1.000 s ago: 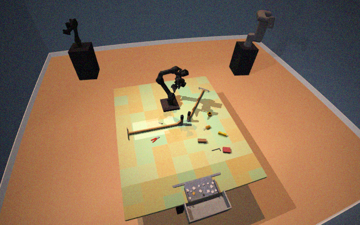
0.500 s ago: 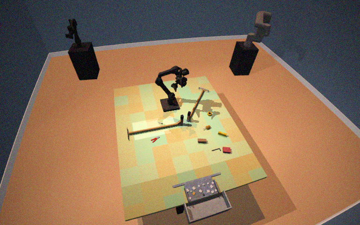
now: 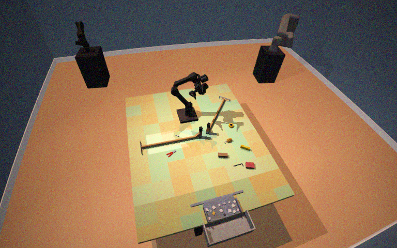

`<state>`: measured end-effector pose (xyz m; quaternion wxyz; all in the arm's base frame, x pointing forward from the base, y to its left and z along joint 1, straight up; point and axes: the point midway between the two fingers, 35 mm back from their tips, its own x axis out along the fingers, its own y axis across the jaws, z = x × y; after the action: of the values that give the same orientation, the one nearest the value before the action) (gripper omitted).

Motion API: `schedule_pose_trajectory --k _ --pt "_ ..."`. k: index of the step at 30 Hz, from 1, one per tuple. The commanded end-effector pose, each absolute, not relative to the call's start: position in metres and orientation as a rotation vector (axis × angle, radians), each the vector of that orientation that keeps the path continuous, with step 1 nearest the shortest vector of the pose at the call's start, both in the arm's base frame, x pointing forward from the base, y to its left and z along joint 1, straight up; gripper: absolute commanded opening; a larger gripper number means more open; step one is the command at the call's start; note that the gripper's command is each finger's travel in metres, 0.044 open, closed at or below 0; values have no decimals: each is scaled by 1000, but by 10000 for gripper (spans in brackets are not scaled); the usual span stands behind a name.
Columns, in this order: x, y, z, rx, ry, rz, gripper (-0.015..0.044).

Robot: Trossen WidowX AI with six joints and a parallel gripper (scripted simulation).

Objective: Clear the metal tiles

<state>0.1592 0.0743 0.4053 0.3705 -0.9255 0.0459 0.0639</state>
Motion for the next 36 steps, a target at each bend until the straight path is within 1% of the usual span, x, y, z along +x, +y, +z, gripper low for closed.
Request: schedule_pose_trajectory --k 1,17,36 --pt "156 79 406 -2435 64 148 440" --pt "141 97 416 -2599 -153 80 440" --pt "141 97 416 -2579 -145 89 440"
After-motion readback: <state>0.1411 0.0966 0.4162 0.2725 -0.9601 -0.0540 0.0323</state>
